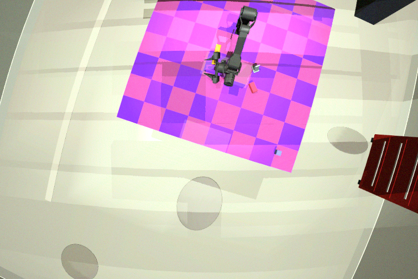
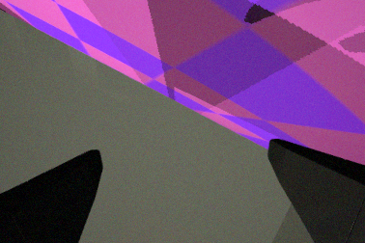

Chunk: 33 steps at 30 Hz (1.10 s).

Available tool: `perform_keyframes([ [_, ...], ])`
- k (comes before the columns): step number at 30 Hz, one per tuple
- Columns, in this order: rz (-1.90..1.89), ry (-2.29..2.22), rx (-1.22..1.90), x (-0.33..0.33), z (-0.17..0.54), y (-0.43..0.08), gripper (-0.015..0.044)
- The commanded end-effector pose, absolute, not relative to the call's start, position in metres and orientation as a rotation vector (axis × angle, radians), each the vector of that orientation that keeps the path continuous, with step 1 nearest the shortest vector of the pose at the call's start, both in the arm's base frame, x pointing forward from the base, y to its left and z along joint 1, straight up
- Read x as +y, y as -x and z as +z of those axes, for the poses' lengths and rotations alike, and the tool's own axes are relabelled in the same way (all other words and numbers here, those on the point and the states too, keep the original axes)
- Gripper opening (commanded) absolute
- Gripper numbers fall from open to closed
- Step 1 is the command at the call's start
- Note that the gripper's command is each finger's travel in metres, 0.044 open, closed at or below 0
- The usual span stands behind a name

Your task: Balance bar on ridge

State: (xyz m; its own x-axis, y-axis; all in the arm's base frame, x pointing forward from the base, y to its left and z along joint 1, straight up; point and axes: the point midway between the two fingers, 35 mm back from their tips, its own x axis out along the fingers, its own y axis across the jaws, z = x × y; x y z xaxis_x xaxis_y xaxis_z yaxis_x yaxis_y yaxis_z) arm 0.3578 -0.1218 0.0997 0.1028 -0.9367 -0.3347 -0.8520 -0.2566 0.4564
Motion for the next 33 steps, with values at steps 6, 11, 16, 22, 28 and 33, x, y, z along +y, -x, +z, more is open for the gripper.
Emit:
perform_keyframes([
  [6, -0.881, -2.321, -1.955, -0.129, 0.096, -0.351, 0.0315],
  [11, -0.898, -2.415, -2.132, -0.135, 0.093, -0.343, 0.0315],
  [16, -0.908, -2.484, -2.334, -0.139, 0.091, -0.335, 0.0315],
  [22, -0.906, -2.521, -2.614, -0.141, 0.089, -0.324, 0.0315],
  [28, -0.885, -2.493, -2.936, -0.141, 0.089, -0.313, 0.0315],
  [33, -0.848, -2.405, -3.233, -0.139, 0.09, -0.304, 0.0315],
])
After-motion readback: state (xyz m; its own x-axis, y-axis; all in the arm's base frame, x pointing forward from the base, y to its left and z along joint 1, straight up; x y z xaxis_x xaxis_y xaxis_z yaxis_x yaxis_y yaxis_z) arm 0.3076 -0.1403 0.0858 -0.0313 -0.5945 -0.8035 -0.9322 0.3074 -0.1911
